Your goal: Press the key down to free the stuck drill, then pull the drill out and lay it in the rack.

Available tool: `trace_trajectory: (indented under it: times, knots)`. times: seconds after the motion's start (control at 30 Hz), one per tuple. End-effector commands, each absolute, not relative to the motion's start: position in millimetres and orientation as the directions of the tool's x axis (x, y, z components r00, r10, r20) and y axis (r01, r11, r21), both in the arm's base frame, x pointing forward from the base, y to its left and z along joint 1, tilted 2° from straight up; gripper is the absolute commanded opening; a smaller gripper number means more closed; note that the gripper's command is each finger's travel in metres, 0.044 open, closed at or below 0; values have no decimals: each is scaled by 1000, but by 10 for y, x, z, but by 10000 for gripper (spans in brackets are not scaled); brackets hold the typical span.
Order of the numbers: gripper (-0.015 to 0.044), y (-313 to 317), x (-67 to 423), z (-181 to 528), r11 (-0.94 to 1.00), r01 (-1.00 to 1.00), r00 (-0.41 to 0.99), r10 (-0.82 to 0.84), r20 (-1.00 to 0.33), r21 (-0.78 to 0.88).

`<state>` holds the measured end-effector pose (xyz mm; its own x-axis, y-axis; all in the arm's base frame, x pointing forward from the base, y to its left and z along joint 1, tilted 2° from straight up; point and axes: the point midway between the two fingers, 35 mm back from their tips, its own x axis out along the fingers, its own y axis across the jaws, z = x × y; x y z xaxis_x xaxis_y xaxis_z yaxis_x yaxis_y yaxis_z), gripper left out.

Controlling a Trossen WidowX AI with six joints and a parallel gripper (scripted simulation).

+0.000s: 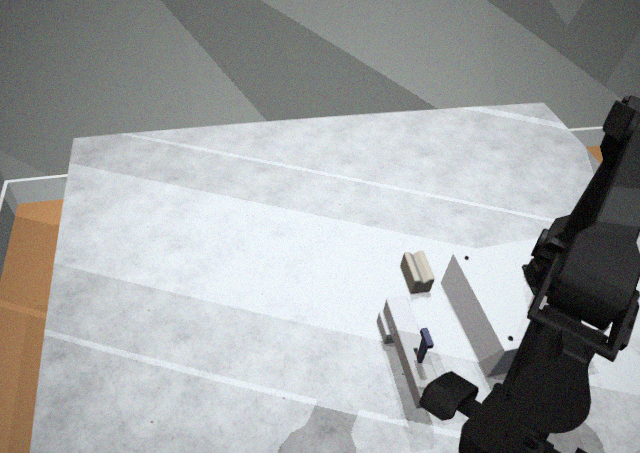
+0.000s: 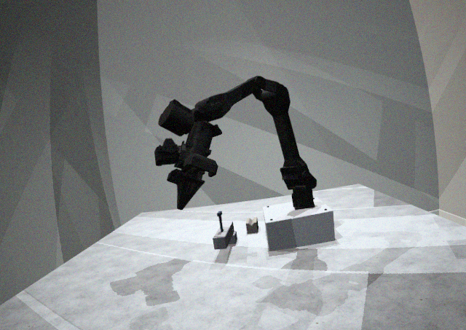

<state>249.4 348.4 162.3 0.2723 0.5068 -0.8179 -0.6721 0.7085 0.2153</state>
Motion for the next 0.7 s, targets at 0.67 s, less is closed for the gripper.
trace_trajectory:
  times: [0.67]
  knots:
    - [0,1292,2531,948,993,-121,56,21,-998,14]
